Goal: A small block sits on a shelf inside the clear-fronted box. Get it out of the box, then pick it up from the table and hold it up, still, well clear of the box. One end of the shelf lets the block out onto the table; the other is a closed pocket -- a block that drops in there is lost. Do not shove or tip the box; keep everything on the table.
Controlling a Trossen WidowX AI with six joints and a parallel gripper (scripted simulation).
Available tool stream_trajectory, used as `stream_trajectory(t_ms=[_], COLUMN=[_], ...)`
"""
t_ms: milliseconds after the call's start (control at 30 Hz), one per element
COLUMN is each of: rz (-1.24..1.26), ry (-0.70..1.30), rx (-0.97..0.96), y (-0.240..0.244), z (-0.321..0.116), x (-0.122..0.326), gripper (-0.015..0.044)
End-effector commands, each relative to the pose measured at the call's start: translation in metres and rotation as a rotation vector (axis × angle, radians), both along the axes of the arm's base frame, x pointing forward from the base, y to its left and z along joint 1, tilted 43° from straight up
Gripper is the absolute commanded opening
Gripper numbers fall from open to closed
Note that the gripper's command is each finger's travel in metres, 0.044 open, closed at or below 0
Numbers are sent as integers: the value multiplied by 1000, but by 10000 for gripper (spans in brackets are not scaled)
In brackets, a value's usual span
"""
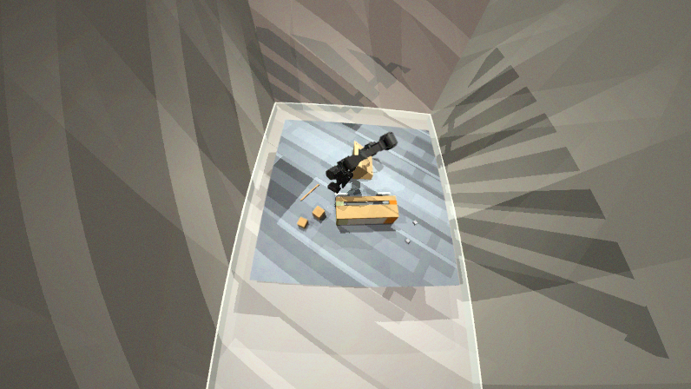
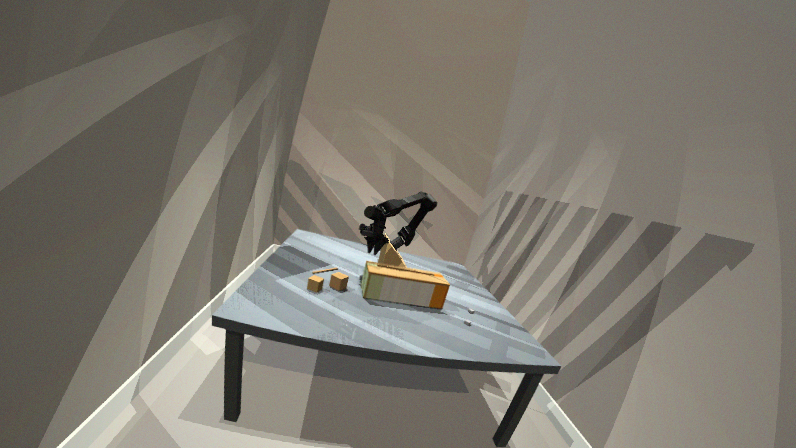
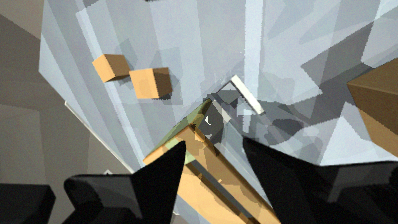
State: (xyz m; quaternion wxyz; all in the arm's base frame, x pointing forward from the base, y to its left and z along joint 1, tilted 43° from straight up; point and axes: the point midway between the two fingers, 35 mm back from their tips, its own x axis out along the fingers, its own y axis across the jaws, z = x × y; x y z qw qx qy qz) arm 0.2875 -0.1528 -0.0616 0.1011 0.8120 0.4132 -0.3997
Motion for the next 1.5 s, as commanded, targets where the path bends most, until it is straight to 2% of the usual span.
stream_trajectory(t_ms=[0,667,933,1467], rz=[-675,-687,-686,-686], ry=[445,455,454,455], rx=[399,407,410,410], y=[-11,-11,50,62], z=[-3,-3,-72,-85], x=[-6,-6,2,3], gripper=[285,285,285,285])
